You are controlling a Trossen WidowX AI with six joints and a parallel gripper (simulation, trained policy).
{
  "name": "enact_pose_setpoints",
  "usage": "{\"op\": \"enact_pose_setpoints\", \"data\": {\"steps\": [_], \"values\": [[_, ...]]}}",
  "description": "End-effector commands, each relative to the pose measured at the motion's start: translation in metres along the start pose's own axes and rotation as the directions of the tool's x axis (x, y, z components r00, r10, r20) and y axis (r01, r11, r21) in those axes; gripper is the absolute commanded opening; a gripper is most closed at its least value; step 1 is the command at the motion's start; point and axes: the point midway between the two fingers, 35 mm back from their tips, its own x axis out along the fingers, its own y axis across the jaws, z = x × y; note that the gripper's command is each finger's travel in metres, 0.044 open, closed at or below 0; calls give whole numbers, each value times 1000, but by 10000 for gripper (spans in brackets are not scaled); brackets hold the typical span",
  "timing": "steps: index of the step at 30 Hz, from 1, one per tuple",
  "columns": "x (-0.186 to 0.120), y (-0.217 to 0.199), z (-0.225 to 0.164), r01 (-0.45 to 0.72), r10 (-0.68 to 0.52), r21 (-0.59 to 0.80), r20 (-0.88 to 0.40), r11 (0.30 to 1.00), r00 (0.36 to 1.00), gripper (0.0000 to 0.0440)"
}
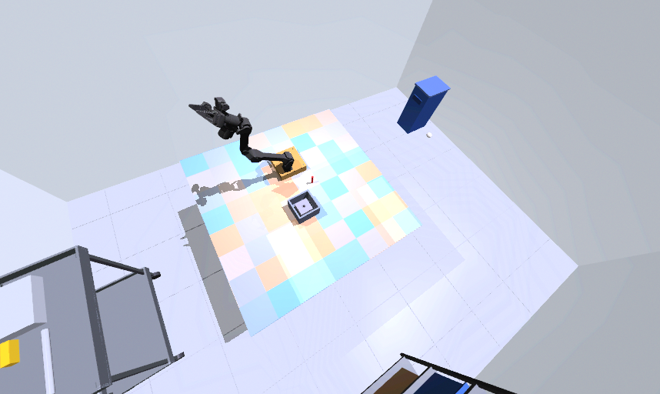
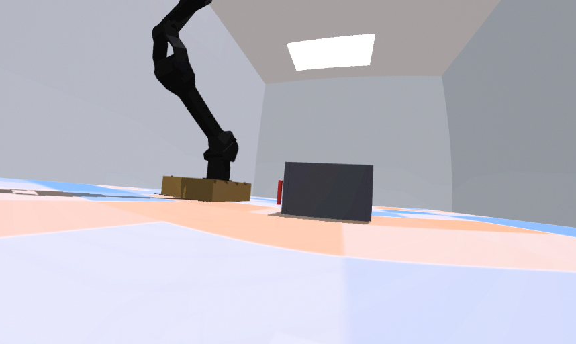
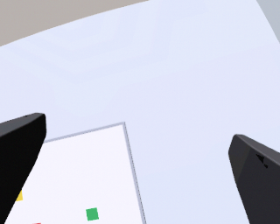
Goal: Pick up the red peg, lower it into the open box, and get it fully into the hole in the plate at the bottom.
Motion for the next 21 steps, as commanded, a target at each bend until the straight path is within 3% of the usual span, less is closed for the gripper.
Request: {"op": "enact_pose_setpoints", "data": {"steps": [1,3,11,21], "values": [[-2,0,0,-4,4,8,0,1000,1000,418],[-7,3,9,-21,21,39,22,999,1000,440],[-37,23,74,-158,117,194,209,968,971,440],[-95,60,152,-413,270,290,425,864,864,440]]}}
